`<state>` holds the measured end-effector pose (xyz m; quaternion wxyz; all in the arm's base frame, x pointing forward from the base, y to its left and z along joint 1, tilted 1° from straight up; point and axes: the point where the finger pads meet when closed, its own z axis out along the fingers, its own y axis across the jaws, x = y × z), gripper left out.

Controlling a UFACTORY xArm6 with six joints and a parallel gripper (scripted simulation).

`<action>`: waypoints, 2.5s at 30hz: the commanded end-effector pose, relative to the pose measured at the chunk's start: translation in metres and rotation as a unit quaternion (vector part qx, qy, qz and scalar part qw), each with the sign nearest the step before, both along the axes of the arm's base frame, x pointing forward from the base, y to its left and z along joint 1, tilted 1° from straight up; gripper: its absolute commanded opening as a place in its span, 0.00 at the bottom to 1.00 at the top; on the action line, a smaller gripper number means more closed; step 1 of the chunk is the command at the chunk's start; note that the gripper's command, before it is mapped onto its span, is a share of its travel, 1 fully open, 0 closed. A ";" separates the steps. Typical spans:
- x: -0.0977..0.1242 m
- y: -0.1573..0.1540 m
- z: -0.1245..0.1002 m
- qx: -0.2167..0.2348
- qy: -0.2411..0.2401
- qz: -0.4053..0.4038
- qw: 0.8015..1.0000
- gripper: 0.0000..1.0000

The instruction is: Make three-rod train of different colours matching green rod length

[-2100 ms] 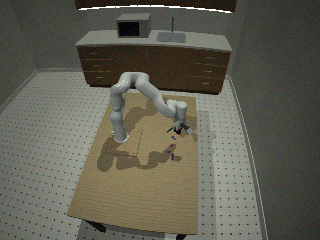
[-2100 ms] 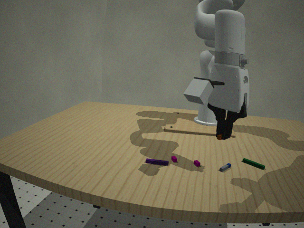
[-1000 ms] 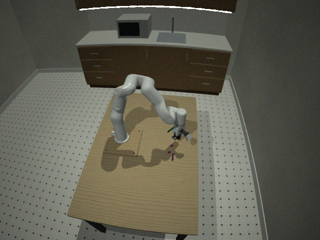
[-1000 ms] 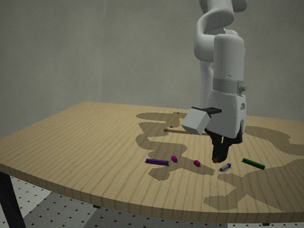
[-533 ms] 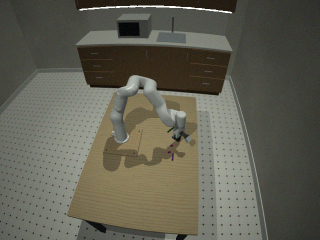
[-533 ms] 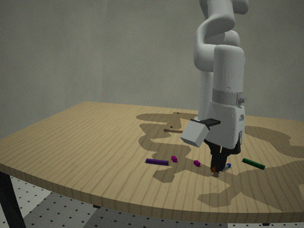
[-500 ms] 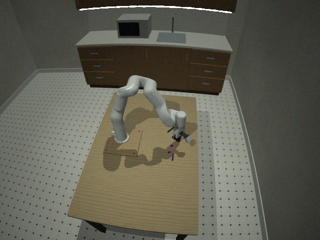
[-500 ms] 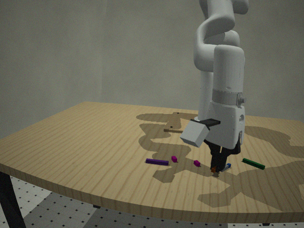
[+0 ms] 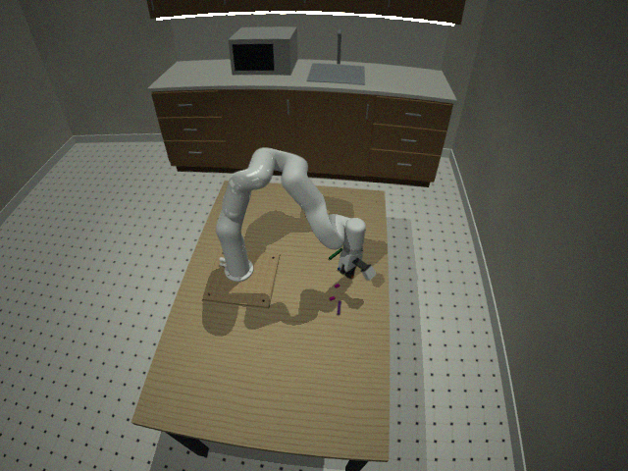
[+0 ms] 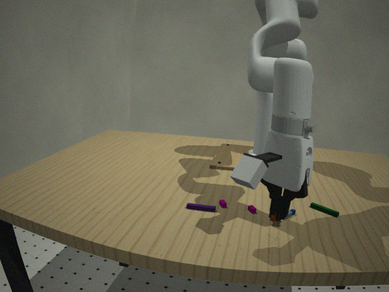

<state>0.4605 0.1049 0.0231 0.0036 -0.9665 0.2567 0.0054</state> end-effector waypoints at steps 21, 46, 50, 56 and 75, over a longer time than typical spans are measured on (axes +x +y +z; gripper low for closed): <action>0.002 0.000 0.002 0.000 -0.002 0.000 1.000 0.04; 0.002 -0.001 0.002 0.000 -0.002 0.000 1.000 0.04; 0.002 -0.001 0.002 0.000 -0.002 0.000 1.000 0.04; 0.002 -0.001 0.001 0.000 -0.002 0.000 1.000 0.04; 0.002 -0.001 -0.009 0.000 -0.002 0.000 1.000 0.04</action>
